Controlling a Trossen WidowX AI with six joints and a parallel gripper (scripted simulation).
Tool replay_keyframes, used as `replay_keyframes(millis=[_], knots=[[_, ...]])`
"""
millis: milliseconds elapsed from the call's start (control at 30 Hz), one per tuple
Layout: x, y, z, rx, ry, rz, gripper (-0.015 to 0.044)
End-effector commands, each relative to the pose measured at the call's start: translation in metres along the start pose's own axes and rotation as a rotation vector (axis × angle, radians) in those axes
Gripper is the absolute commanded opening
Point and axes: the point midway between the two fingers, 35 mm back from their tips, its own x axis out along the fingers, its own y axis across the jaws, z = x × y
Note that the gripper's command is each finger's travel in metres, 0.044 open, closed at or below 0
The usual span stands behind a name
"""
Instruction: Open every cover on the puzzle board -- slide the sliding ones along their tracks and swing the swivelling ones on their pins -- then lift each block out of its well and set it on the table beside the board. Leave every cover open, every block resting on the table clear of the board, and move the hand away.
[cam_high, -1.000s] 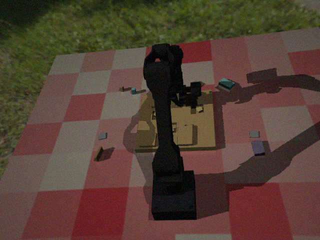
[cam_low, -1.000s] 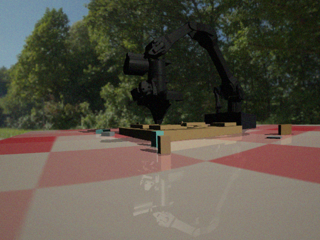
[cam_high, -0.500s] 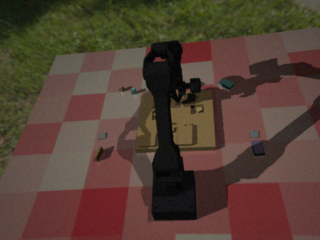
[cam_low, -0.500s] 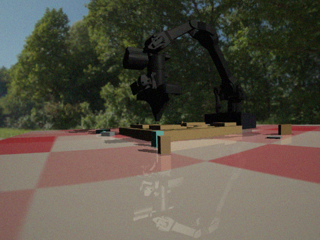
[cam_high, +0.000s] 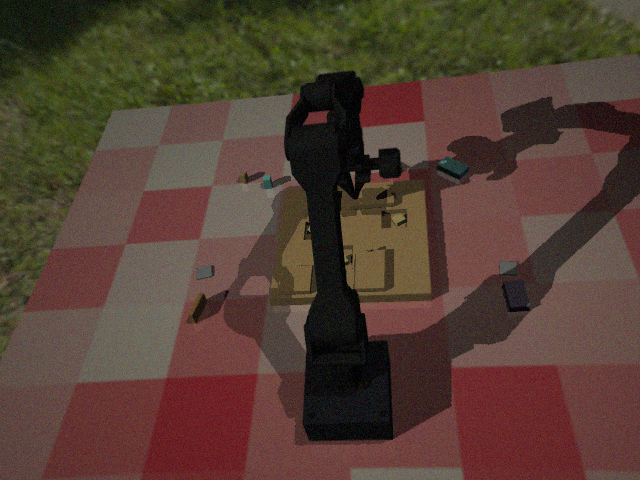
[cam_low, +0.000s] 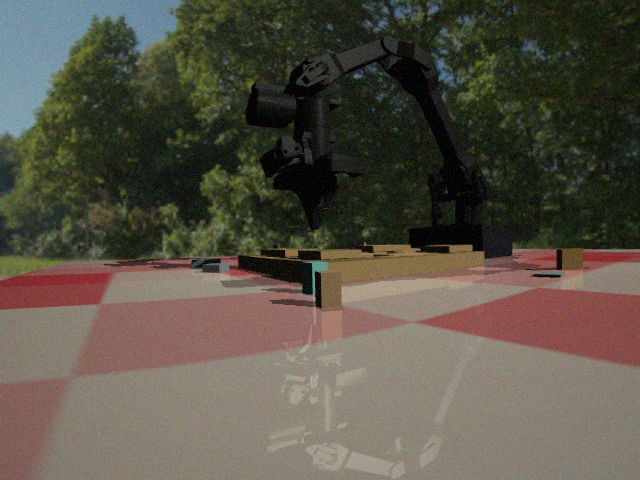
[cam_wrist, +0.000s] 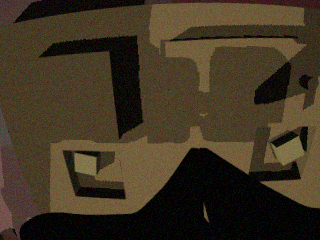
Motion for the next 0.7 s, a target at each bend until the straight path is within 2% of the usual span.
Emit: replay_keyframes(millis=[0,200,667], knots=[[-0.008,0.001,0.001,0.005,-0.007,0.005,0.0000],[-0.008,0.002,-0.003,0.044,0.000,0.000,0.0000],[-0.023,0.033,-0.074,0.913,0.007,-0.010,0.0000]])
